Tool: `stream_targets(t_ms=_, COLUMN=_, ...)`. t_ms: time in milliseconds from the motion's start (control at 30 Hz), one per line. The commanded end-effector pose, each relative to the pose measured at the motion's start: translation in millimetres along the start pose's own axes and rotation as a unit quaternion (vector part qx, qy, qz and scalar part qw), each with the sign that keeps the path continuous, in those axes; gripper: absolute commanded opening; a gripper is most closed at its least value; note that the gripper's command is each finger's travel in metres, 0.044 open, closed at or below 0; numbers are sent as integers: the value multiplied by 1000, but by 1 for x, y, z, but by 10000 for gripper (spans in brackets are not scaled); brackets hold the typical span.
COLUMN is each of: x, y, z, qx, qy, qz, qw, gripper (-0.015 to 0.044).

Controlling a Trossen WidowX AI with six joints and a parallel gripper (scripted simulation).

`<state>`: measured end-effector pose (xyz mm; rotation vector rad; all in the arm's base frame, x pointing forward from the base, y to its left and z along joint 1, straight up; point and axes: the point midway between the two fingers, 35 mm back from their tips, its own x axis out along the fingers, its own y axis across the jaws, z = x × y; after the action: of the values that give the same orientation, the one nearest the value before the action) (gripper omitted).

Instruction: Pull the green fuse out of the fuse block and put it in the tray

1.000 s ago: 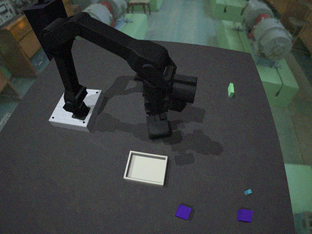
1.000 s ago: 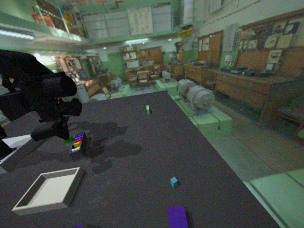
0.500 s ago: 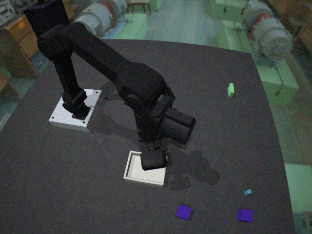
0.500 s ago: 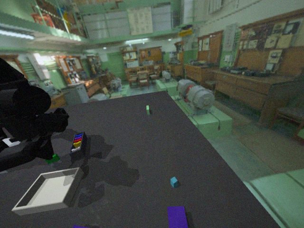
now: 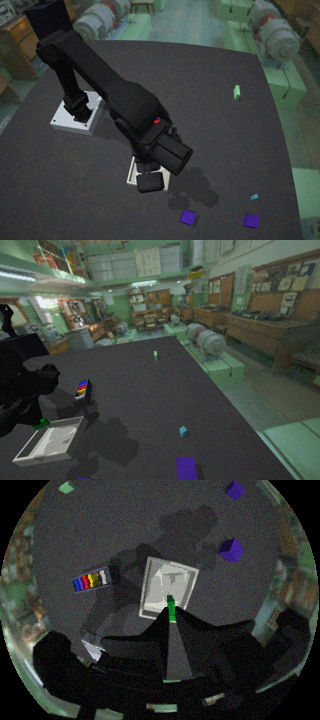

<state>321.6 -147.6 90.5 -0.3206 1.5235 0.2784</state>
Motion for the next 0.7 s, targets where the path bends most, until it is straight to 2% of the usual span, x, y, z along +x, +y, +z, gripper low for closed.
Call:
stream_targets(t_ms=0, x=7, y=1, z=-1, qx=-3, qy=4, qz=3, qw=1000, gripper=0)
stream_targets(t_ms=667, x=37, y=1, z=-2, qx=-3, qy=4, qz=3, qw=1000, gripper=0)
